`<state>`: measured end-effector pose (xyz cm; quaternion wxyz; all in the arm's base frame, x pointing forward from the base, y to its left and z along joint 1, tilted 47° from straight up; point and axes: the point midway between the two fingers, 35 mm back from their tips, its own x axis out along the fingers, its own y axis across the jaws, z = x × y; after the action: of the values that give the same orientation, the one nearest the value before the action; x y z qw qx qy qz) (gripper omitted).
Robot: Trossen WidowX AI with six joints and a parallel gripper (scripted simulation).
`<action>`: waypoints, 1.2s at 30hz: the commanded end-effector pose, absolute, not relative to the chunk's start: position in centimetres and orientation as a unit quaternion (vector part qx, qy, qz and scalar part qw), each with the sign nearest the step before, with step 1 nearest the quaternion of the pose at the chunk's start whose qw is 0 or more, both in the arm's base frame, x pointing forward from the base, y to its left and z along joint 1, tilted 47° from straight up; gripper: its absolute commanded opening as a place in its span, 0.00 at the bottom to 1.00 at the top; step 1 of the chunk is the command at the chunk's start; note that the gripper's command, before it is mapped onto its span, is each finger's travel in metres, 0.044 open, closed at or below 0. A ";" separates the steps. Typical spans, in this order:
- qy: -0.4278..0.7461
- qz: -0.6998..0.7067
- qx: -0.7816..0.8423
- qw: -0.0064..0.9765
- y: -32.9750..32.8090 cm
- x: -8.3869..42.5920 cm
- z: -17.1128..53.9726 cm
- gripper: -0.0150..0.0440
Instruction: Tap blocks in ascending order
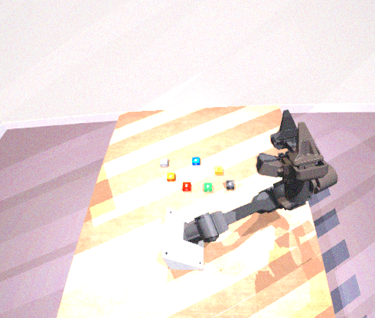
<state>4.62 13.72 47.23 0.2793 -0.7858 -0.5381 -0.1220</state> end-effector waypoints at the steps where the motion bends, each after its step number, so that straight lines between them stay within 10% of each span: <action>1: -0.536 -0.126 -0.790 0.269 13.9 4.6 47.2 0.93; 17: -0.272 -0.129 -0.709 -0.637 23.0 14.7 34.3 0.93; 27: -0.248 0.049 -0.396 -0.882 18.3 22.3 26.5 0.93; 36: -0.357 0.220 -0.058 -0.906 9.4 25.9 20.6 0.93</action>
<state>24.14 14.97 23.77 -0.9173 -0.2603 -0.2747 0.1240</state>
